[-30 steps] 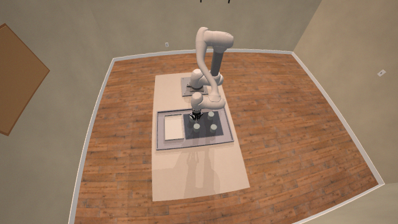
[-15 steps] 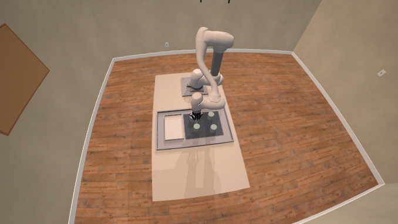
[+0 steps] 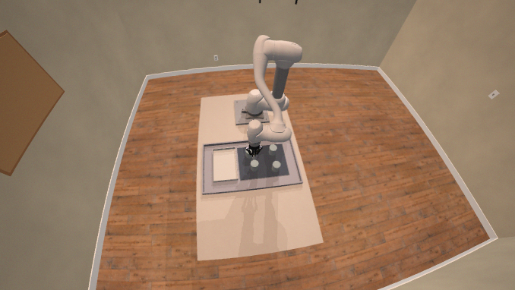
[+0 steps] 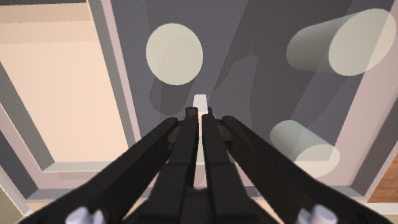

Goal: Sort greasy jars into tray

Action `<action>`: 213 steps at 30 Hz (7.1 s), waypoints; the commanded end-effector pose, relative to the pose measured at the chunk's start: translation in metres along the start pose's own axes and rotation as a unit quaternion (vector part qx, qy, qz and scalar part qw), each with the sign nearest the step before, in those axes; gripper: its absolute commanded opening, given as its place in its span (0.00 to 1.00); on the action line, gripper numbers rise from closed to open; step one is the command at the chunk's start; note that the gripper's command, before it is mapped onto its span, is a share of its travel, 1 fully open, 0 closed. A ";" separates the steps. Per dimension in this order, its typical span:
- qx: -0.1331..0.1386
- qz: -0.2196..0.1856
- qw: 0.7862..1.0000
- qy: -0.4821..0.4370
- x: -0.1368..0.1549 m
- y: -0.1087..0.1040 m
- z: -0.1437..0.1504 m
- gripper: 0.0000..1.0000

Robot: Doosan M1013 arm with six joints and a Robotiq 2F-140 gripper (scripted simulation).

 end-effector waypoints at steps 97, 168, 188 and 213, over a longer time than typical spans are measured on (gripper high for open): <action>0.001 -0.003 1.000 -0.001 0.017 -0.002 0.003 0.00; 0.001 -0.003 1.000 -0.001 0.025 -0.005 0.005 0.00; 0.001 -0.003 1.000 -0.001 0.027 -0.007 0.006 0.00; 0.001 -0.003 1.000 -0.001 0.030 -0.010 0.006 0.00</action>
Point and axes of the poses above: the point where the finger pads meet when closed, its own y axis out along the fingers, its own z axis across the jaws, x = y × z, the point moved 2 cm from there along -y, back along the fingers, and after that the axes turned 15 degrees about y, right-handed, at the moved point
